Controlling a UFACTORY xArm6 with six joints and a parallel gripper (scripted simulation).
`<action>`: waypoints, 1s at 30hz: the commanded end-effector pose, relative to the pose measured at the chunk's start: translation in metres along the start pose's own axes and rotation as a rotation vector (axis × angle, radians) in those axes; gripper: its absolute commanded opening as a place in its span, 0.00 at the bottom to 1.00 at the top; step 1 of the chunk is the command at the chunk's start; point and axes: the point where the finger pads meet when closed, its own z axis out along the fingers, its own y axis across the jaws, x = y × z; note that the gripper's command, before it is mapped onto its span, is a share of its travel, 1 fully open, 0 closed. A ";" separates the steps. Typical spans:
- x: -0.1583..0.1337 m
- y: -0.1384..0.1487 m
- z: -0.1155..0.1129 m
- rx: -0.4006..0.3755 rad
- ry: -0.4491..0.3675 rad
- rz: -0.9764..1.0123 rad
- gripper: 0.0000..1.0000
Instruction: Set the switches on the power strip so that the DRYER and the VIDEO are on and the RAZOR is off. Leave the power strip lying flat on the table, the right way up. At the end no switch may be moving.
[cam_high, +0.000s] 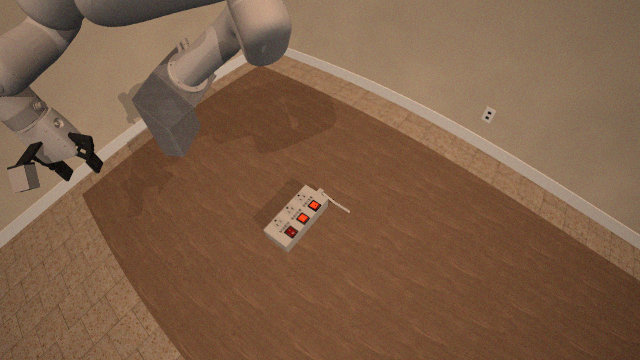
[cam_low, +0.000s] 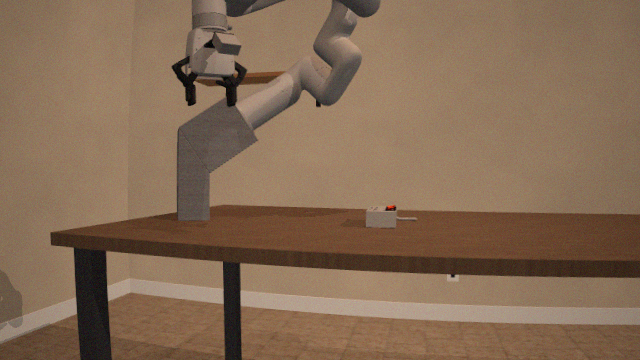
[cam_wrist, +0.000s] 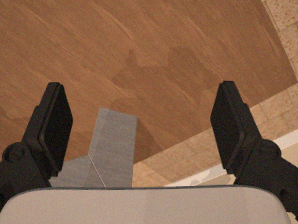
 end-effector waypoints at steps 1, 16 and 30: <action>0.001 0.001 -0.001 -0.003 0.002 -0.001 1.00; 0.001 0.001 -0.001 -0.003 0.002 -0.001 1.00; 0.024 -0.032 0.011 -0.034 -0.159 -0.379 1.00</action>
